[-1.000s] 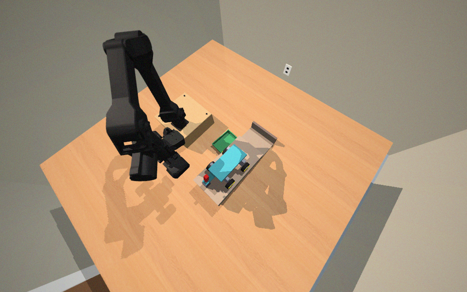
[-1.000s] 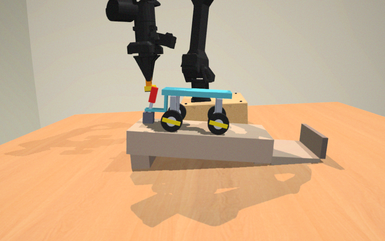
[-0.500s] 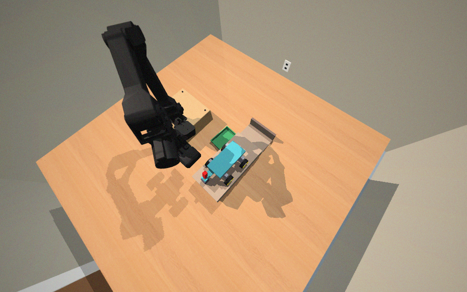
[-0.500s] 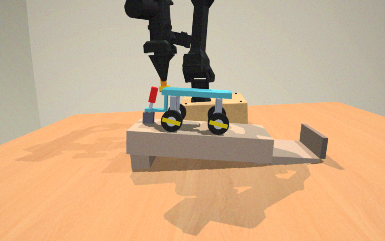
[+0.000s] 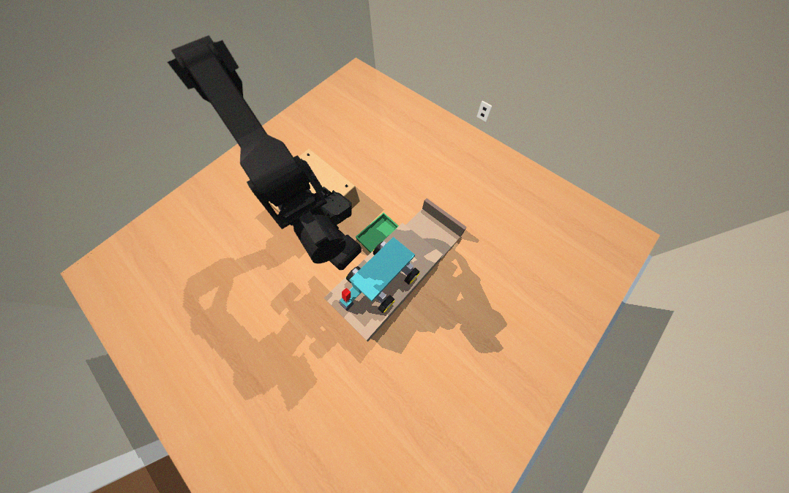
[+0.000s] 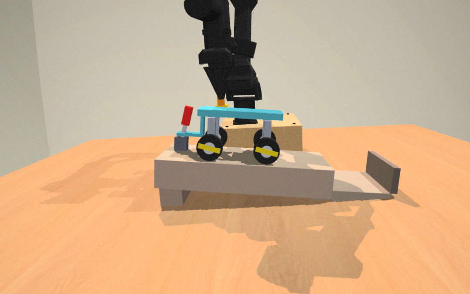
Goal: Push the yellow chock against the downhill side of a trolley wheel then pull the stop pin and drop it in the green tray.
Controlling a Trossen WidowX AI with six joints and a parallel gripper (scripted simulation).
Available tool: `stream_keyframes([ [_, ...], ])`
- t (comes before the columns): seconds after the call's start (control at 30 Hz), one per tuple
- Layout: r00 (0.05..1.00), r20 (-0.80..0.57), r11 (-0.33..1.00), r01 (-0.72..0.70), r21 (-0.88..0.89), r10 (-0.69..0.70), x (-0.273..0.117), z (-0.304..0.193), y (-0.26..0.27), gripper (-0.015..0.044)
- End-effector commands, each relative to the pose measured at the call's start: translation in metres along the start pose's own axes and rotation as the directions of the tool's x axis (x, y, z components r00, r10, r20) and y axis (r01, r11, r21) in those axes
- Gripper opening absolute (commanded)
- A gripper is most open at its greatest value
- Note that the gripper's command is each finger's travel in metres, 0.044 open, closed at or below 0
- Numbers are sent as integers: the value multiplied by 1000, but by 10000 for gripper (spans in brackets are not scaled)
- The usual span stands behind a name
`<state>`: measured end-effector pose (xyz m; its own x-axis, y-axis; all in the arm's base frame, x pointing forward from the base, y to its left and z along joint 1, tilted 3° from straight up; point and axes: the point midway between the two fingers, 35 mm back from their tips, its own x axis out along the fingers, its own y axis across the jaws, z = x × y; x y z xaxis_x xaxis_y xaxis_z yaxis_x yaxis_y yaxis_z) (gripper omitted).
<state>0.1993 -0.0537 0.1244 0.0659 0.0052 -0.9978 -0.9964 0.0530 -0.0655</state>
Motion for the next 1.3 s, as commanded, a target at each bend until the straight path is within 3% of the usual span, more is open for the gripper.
stream_keyframes([
  [0.0,1000,-2,1000,0,3,0,1,14,-3,0],
  [1.27,1000,10,1000,1,3,-1,14,143,-25,0],
])
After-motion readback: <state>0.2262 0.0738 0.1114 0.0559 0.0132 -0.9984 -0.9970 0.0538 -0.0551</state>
